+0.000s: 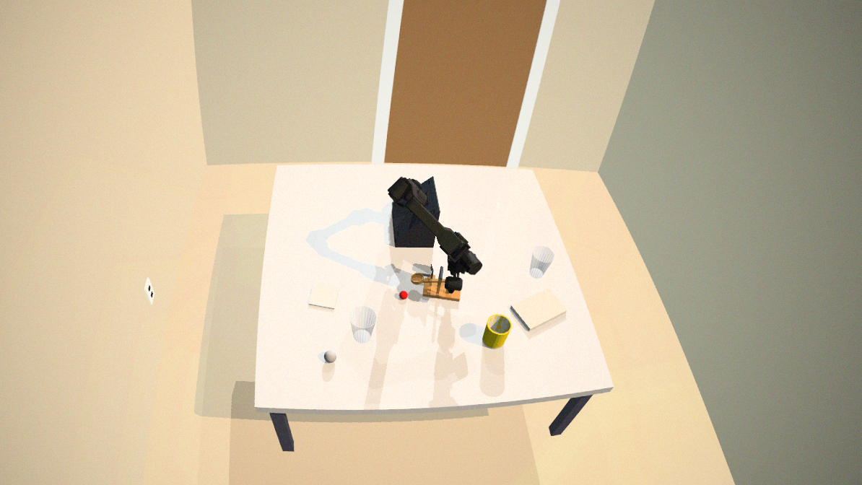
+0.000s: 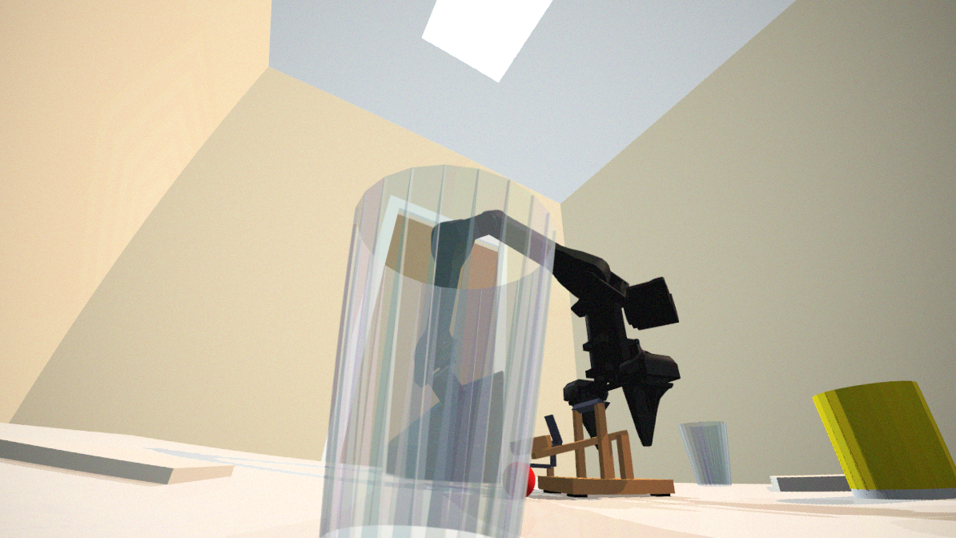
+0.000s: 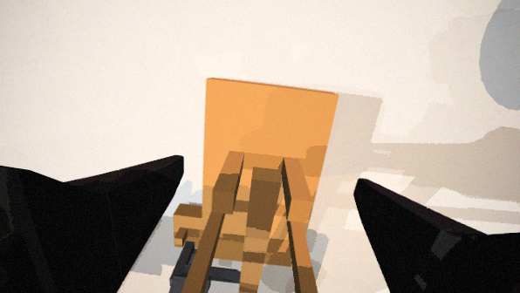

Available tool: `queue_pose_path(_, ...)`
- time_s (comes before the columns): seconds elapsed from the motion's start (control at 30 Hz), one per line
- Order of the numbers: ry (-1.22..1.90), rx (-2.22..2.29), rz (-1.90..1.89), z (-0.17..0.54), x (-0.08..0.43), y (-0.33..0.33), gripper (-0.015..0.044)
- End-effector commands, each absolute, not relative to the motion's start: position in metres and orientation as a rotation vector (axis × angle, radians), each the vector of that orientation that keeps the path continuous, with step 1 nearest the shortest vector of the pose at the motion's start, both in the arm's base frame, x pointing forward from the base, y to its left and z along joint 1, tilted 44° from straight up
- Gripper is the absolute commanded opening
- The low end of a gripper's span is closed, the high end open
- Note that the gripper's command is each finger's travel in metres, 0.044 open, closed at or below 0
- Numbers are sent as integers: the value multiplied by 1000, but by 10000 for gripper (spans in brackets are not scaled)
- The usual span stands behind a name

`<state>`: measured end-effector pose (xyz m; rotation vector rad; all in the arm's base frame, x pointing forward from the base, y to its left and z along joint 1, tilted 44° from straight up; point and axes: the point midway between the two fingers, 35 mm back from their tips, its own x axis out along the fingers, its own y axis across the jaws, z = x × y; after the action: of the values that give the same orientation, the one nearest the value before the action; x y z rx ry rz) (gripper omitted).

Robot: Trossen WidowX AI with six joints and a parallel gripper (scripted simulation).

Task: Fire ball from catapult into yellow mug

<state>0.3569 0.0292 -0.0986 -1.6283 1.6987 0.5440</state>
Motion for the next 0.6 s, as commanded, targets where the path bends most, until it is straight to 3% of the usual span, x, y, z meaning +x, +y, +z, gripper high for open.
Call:
queue_pose_path(0.0,1710,-1633,547,-106,355,21,440)
queue_pose_path(0.43,1711,-1634,546,-115,354,13,440)
queue_pose_path(0.57,1705,-1629,544,-113,356,15,335)
